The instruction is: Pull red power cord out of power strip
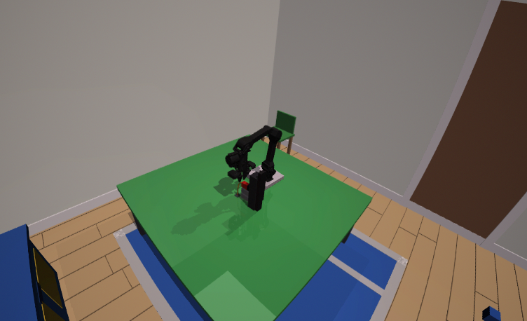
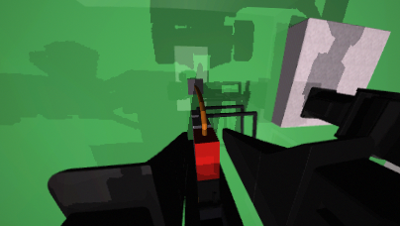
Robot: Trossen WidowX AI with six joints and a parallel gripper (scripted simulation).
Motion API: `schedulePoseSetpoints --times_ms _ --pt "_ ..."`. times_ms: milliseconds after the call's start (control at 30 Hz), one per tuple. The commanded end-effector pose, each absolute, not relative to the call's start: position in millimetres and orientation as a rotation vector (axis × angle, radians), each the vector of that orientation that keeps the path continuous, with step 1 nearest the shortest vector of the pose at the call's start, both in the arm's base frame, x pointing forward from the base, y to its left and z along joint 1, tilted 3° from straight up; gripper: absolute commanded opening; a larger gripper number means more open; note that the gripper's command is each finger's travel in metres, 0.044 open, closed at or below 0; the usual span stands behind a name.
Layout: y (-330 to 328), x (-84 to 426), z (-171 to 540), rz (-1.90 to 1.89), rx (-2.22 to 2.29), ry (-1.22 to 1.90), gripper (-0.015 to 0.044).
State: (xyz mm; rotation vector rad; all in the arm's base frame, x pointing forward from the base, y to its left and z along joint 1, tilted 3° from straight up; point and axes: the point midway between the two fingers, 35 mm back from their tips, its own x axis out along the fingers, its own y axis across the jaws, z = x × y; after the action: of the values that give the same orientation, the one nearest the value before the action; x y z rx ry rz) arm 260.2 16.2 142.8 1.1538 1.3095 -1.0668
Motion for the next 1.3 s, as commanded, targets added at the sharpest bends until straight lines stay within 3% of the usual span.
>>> schedulePoseSetpoints --times_ms 0,833,967,1267 --pt "21.0 258.7 142.9 -1.072 1.152 1.308 0.016" --pt "38.1 255.4 131.9 -1.072 1.153 1.309 0.016" --pt "38.4 256.0 134.2 -1.065 1.154 1.309 0.0055" --pt "38.2 256.1 134.2 -1.065 1.154 1.309 0.0"
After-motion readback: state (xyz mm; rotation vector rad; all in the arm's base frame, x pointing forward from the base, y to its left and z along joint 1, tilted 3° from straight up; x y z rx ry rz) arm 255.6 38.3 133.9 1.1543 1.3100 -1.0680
